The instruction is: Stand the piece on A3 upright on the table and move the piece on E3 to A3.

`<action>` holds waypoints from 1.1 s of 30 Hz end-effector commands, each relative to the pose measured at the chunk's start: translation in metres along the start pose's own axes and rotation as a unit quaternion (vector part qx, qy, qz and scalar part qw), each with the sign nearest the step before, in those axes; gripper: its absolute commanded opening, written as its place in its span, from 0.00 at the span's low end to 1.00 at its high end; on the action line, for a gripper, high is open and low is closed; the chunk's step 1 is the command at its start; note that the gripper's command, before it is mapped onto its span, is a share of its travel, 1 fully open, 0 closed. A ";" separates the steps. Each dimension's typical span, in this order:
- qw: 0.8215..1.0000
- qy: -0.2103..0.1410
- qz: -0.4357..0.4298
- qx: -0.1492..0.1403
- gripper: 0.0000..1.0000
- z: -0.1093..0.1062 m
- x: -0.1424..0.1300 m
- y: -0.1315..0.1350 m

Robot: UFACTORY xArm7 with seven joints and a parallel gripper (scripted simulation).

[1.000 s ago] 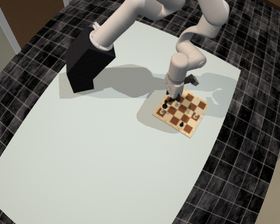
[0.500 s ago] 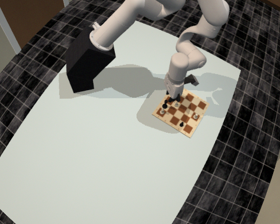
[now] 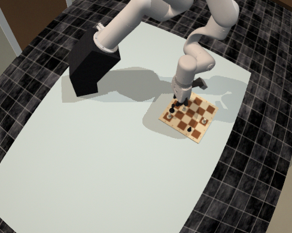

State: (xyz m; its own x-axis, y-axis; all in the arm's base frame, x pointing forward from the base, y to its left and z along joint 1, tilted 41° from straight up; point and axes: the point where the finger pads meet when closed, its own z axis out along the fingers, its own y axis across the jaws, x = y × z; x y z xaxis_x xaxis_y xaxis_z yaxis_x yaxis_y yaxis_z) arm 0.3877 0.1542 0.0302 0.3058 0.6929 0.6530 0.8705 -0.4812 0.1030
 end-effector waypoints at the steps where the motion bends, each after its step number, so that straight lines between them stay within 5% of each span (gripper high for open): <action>1: 1.000 0.000 0.000 -0.001 0.34 0.000 0.000 0.001; 33: 1.000 0.000 0.000 -0.001 0.34 0.000 0.000 0.001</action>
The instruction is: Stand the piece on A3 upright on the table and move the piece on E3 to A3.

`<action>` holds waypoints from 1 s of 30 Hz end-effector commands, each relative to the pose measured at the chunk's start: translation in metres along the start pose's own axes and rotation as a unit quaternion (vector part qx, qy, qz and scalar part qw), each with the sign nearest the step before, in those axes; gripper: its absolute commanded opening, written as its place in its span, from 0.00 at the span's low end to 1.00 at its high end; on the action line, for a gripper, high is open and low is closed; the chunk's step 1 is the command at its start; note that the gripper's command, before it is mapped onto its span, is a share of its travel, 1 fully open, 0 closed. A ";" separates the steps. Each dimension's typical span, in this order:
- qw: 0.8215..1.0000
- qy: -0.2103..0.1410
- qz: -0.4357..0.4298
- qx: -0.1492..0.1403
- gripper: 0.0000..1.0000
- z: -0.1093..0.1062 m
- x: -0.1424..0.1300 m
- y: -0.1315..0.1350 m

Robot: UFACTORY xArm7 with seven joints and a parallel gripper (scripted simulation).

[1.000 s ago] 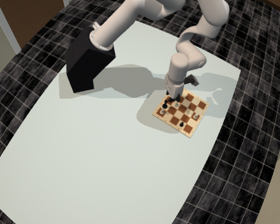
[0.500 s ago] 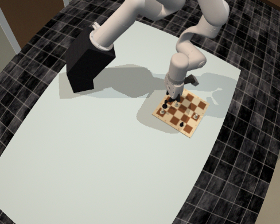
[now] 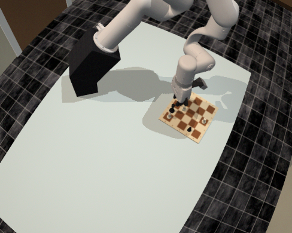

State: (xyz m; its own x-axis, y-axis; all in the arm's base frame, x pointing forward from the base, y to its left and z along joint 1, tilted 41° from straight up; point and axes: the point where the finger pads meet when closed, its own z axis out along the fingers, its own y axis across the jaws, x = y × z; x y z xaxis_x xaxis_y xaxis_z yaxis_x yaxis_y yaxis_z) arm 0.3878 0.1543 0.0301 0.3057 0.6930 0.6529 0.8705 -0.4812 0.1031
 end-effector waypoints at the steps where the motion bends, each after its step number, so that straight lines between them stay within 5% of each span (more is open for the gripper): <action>1: 1.000 0.000 0.000 -0.001 0.34 0.000 0.000 0.001; 30: 1.000 0.000 0.000 -0.001 0.34 0.032 0.000 0.001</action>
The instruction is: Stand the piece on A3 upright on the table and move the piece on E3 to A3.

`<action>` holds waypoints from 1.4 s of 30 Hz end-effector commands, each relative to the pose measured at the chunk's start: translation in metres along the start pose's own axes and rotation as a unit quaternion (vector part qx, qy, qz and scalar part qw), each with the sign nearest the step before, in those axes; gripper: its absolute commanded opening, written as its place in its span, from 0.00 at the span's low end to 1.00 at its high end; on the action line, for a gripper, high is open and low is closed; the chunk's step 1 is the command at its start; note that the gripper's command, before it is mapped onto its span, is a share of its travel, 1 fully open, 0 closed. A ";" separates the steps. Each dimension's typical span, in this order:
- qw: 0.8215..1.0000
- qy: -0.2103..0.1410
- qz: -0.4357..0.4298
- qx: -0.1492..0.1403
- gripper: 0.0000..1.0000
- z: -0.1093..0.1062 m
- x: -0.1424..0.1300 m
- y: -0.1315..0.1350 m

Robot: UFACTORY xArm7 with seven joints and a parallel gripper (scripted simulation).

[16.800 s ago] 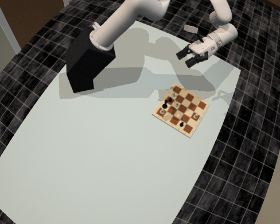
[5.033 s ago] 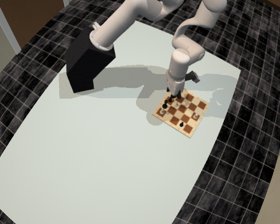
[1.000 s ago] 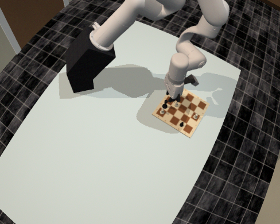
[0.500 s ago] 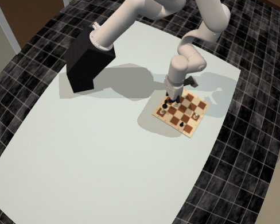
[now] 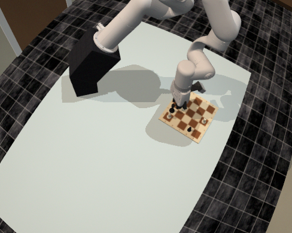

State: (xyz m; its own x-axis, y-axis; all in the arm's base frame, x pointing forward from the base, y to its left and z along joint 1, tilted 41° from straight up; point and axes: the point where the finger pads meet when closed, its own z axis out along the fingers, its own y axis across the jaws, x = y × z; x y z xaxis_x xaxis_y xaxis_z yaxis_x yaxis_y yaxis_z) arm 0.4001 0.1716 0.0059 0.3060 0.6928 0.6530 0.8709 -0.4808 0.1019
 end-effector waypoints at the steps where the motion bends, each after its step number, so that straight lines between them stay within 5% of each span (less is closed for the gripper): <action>1: 1.000 0.000 0.000 -0.002 0.34 0.000 0.000 0.001; 34: 1.000 0.000 0.000 -0.002 0.34 0.000 0.000 0.001; 35: 1.000 0.000 0.000 -0.002 0.00 0.000 0.000 0.001; 42: 1.000 0.000 0.000 -0.002 0.00 0.000 0.000 0.001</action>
